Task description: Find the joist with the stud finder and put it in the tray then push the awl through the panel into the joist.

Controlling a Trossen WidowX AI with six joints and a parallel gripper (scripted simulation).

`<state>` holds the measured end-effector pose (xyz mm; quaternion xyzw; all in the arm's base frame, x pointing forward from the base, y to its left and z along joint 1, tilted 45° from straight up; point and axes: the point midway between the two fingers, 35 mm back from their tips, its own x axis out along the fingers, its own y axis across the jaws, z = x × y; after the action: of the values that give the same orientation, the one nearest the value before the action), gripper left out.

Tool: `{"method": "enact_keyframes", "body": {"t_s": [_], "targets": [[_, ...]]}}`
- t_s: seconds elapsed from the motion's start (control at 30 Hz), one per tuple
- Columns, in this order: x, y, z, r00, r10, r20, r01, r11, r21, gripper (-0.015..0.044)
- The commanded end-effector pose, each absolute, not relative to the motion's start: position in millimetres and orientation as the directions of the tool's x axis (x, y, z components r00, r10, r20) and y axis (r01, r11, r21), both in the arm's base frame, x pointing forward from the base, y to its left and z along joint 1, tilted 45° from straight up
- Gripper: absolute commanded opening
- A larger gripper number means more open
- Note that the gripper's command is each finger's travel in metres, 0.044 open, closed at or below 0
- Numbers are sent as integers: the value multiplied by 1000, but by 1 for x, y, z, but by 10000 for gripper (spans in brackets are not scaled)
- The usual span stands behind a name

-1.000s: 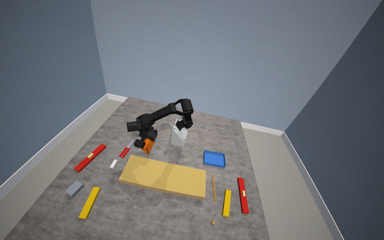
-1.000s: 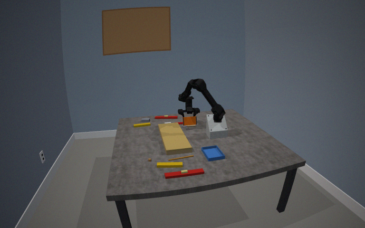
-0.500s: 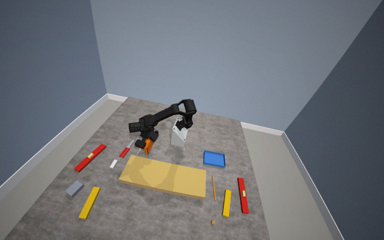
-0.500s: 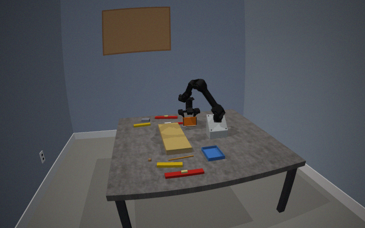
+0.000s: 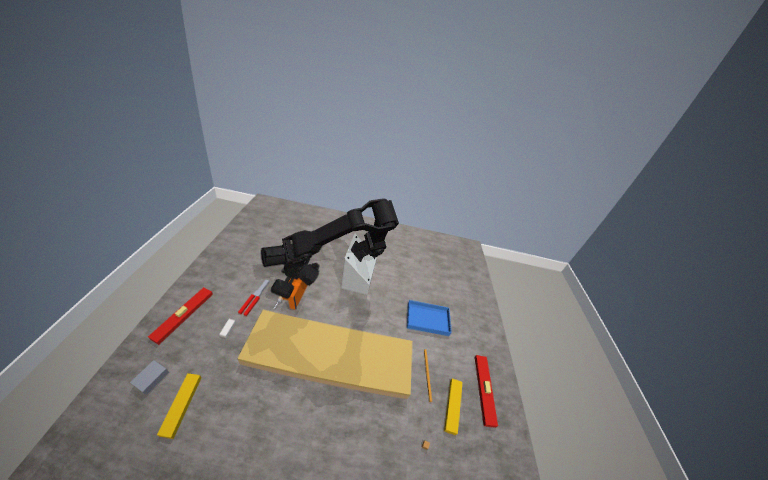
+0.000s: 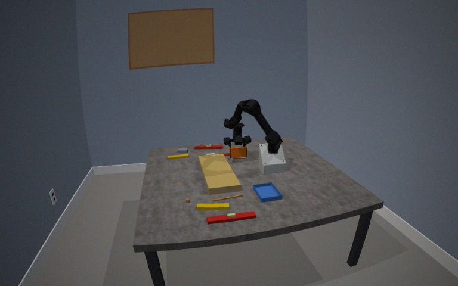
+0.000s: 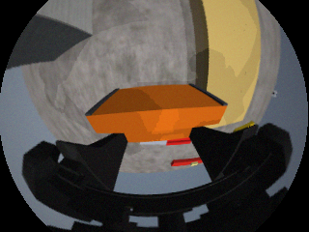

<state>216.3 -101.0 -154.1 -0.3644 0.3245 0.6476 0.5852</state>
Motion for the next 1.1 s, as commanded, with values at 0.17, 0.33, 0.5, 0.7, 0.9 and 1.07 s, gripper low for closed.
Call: {"method": "enact_keyframes", "body": {"t_s": [0.17, 0.33, 0.5, 0.7, 0.9, 1.07], "targets": [[217, -101, -153, -45, 471, -881, -995, -104, -5, 0], [217, -100, -152, -43, 445, -894, -995, -105, -4, 0], [217, -99, -152, -40, 419, -907, -995, -104, -4, 0], [217, -99, -152, -35, 387, -921, -995, -102, -5, 0], [217, -98, -151, -31, 363, -931, -995, -101, -7, 0], [216, -97, -151, -31, 339, -940, -995, -102, -4, 0]]}}
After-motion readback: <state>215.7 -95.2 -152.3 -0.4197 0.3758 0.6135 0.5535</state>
